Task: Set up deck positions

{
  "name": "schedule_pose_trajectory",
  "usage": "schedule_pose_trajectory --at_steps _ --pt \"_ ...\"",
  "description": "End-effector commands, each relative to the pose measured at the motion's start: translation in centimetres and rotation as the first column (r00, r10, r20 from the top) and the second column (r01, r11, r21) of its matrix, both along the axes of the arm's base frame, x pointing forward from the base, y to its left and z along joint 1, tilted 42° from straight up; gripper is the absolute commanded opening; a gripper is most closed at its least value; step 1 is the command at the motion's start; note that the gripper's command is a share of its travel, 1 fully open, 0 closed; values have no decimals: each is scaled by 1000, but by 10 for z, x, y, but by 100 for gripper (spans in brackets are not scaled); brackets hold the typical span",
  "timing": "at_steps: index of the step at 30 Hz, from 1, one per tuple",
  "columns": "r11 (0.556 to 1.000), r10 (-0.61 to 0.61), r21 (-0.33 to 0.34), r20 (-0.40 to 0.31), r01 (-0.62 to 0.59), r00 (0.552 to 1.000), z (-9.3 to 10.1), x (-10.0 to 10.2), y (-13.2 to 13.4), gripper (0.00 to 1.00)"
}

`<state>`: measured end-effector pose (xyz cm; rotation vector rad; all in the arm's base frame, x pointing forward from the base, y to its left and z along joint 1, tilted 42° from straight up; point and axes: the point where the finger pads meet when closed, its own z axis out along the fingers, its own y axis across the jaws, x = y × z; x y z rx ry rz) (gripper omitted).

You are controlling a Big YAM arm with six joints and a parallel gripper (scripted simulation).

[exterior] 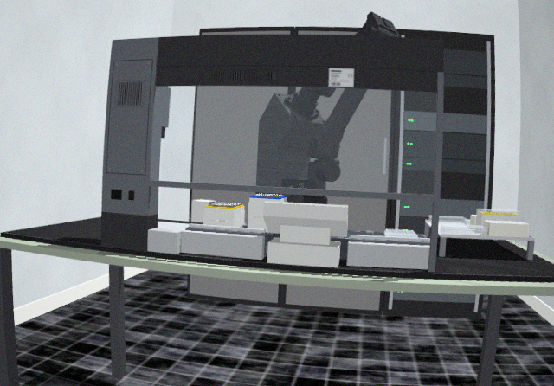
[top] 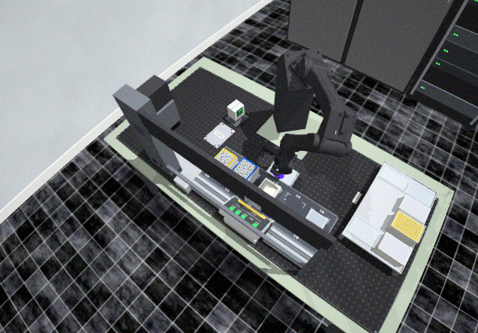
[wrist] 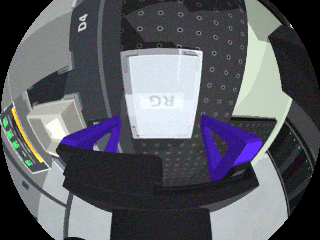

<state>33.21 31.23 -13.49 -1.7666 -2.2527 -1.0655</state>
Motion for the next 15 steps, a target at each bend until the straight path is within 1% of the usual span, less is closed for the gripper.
schedule_pose_trajectory --at_steps 1,15 --pt "1000 -9 -10 4 9 1000 10 -4 -17 100" --pt "1000 -8 -11 1 8 1000 24 -12 -28 100"
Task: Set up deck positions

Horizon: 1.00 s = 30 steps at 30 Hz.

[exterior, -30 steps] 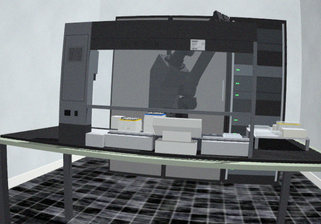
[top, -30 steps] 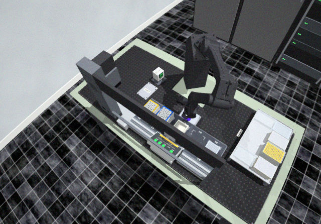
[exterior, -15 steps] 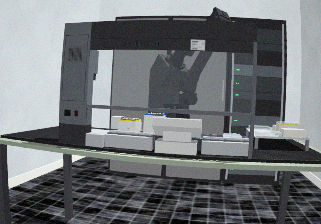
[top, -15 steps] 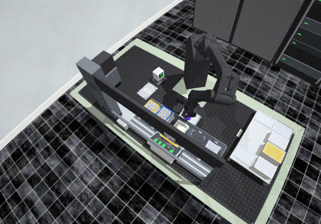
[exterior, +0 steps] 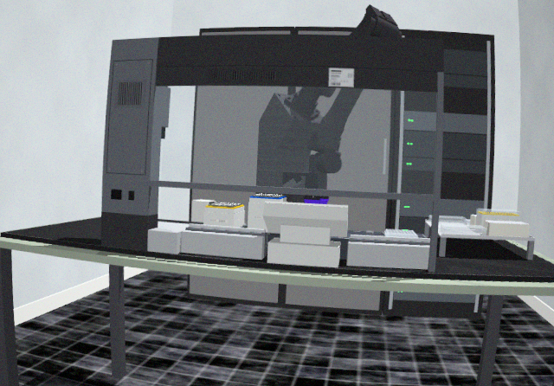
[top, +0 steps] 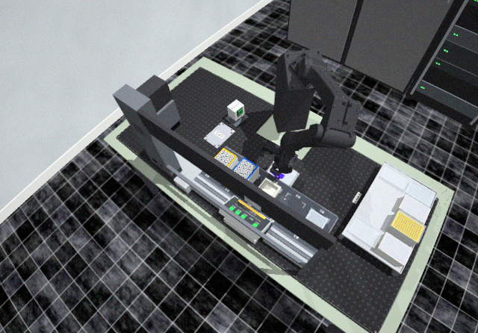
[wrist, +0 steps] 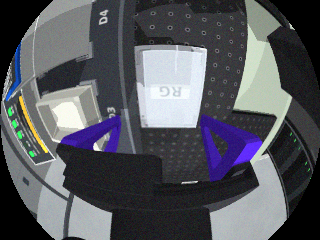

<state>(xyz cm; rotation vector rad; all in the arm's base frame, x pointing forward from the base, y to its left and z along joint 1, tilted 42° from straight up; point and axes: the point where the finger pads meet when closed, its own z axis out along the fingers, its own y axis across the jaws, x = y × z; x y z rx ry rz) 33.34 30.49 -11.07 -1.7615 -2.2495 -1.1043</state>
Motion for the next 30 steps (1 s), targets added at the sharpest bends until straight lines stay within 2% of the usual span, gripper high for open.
schedule_pose_trajectory --at_steps 1,30 --pt "1000 -6 -25 -21 5 1000 1 -14 -21 100" --pt "1000 -2 -23 -19 2 1000 31 -29 -43 100"
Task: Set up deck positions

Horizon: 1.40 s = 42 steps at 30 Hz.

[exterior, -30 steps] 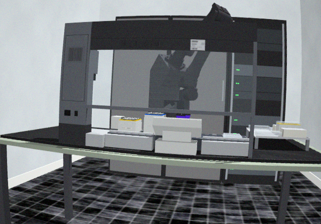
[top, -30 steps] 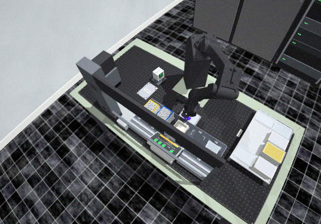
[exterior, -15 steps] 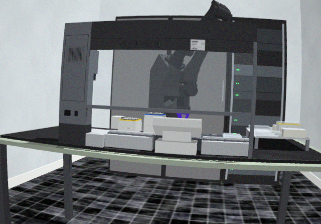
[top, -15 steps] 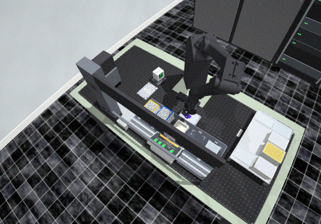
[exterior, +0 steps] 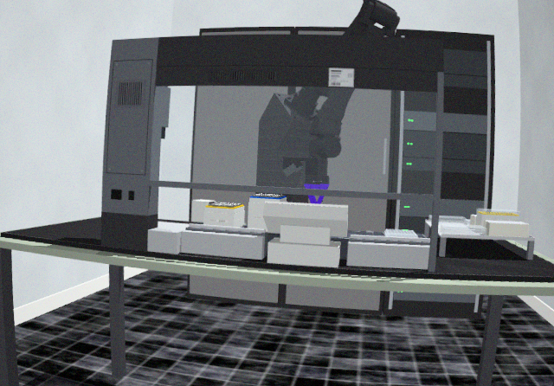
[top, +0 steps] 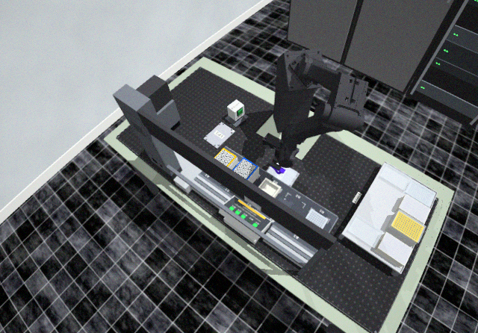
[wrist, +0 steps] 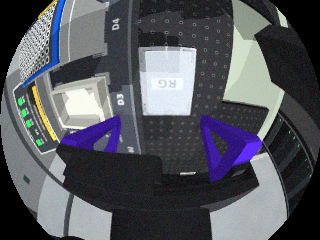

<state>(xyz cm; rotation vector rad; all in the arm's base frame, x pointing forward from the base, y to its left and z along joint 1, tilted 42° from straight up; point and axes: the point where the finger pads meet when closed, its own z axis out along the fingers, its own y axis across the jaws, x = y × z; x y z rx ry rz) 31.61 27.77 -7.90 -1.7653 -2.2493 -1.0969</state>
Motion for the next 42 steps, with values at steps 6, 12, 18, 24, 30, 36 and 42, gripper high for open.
schedule_pose_trajectory --at_steps 6,12,18,24,30,36,42 --pt "1000 -4 -19 -14 4 1000 7 -14 -21 100" --pt "1000 -4 -18 -13 4 1000 14 -17 -27 100" --pt "1000 -4 -18 -12 4 1000 19 -20 -30 100" --pt "1000 -4 -16 -11 4 1000 26 -23 -35 100" --pt "1000 -4 -16 -10 4 1000 34 -26 -40 100" --pt "1000 -4 -15 -9 4 1000 39 -28 -44 100" --pt "1000 -3 -14 -8 3 1000 46 -31 -48 100"
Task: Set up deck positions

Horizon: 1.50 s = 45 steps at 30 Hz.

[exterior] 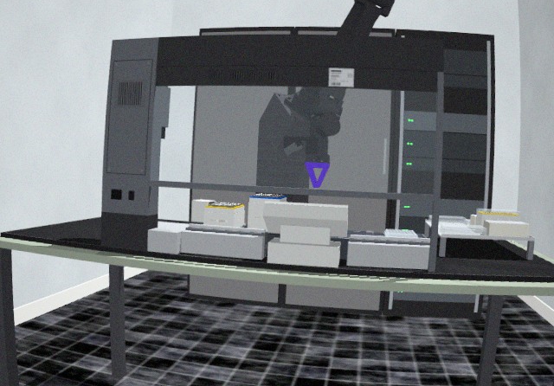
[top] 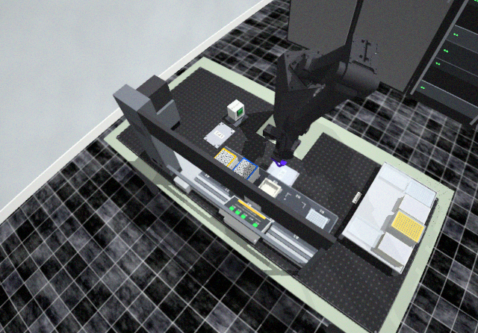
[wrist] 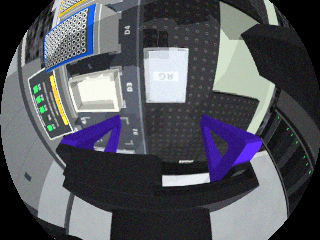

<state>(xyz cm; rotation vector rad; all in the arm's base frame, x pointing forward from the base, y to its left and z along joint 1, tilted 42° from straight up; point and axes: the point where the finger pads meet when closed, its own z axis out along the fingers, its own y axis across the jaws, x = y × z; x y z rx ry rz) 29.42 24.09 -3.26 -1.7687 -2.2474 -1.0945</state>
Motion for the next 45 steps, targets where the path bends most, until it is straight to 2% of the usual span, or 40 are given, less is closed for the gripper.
schedule_pose_trajectory --at_steps 1,22,24,25,45 --pt "1000 0 -13 -6 0 1000 1 -9 -12 100" --pt "1000 -1 -10 0 1 1000 26 -18 -28 100" --pt "1000 -1 -10 0 1 1000 26 -18 -28 100" --pt "1000 18 -23 -21 -19 1000 17 -24 -25 100" --pt "1000 17 -16 -10 -17 1000 21 -22 -23 100"
